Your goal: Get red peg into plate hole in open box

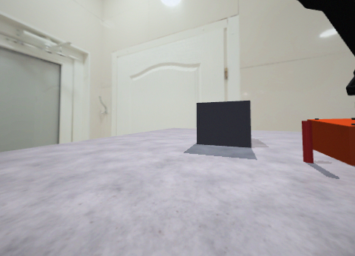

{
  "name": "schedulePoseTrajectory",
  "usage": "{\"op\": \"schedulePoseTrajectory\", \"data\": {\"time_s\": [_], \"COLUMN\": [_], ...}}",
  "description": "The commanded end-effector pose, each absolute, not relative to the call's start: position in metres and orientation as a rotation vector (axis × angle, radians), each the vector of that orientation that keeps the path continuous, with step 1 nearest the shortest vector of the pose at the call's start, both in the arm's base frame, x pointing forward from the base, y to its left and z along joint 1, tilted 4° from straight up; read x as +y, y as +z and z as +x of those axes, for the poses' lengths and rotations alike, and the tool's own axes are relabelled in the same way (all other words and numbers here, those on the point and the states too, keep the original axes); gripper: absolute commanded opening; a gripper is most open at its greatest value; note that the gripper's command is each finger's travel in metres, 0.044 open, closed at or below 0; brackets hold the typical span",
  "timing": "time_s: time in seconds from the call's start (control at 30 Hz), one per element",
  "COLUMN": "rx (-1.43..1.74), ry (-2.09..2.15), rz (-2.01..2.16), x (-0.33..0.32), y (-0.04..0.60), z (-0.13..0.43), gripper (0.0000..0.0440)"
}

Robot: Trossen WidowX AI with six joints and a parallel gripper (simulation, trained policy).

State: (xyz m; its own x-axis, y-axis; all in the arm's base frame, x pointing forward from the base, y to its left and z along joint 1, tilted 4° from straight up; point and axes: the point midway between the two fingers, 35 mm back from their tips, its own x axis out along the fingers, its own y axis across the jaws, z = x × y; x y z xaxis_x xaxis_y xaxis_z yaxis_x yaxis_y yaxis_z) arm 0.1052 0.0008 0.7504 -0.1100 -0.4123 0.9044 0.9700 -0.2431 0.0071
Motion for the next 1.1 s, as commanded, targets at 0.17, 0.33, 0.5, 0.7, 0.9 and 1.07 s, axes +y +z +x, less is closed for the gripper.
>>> {"op": "schedulePoseTrajectory", "data": {"time_s": [0.17, 0.33, 0.5, 0.7, 0.9, 1.07], "rx": [-0.907, -0.993, -1.069, -1.144, -1.198, -1.229], "ry": [-1.598, -1.551, -1.5, -1.435, -1.368, -1.312], "rz": [-0.803, -0.628, -0.451, -0.234, -0.014, 0.172], "x": [-0.014, -0.027, -0.044, -0.067, -0.094, -0.118], "y": [0.748, 0.744, 0.737, 0.725, 0.709, 0.694], "z": [0.06, 0.032, 0.01, -0.012, -0.027, -0.033], "gripper": [0.044, 0.0438, 0.0438, 0.0438, 0.0438, 0.0438]}}
